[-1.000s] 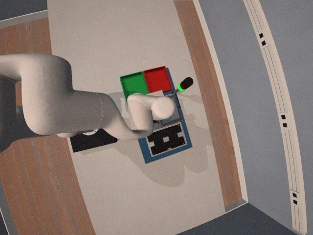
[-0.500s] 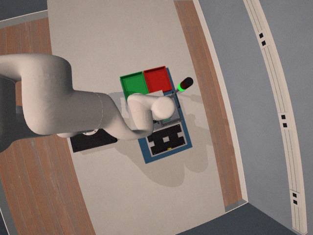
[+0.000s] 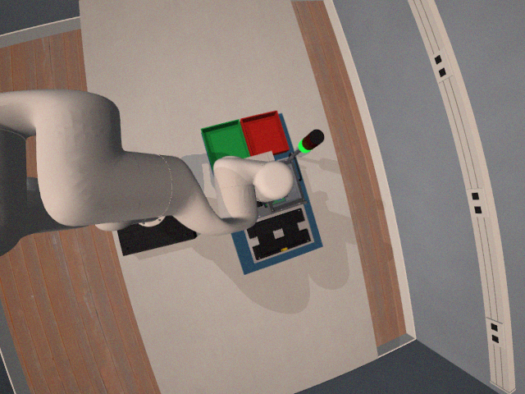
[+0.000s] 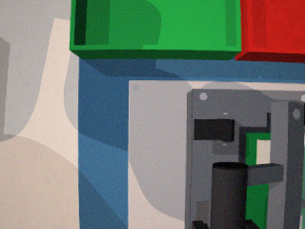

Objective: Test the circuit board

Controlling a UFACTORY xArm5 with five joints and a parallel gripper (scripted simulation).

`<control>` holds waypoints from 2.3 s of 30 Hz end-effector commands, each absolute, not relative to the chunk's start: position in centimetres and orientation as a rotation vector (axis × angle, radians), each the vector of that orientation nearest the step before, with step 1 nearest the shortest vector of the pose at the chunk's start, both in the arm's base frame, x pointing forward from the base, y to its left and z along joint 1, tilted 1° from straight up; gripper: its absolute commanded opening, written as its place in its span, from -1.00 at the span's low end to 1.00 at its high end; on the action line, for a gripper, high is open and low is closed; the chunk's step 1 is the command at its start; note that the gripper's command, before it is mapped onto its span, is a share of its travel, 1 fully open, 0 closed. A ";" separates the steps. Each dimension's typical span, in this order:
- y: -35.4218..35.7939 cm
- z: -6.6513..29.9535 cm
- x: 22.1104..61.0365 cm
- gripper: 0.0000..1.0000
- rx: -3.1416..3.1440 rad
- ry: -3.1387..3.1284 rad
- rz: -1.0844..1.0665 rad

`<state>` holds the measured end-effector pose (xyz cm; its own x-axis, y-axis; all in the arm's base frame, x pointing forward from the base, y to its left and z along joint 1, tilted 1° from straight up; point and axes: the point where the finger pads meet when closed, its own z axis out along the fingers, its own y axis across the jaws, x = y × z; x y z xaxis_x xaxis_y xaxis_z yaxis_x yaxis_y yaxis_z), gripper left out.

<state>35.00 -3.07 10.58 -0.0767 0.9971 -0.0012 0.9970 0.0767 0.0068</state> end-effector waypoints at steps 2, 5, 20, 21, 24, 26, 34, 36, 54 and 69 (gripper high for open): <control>-3.1 10.7 35.1 -1.00 2.129 2.299 0.010; -3.1 10.7 35.1 -1.00 2.129 2.299 0.010; -3.1 11.1 35.3 -1.00 2.129 2.299 0.010; -3.1 11.2 35.4 -1.00 2.129 2.299 0.010; -3.1 11.9 35.6 -1.00 2.129 2.299 0.010; -3.0 12.1 35.8 -1.00 2.129 2.299 0.010; -3.0 14.4 37.0 -1.00 2.129 2.299 0.010; -2.9 14.9 37.4 -1.00 2.129 2.299 0.010; -2.9 16.4 38.5 -1.00 2.129 2.299 0.010; -2.9 16.4 38.5 -0.44 2.129 2.299 0.010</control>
<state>38.44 -2.87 16.28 -0.0768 0.9970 -0.0012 0.9970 0.0768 0.0080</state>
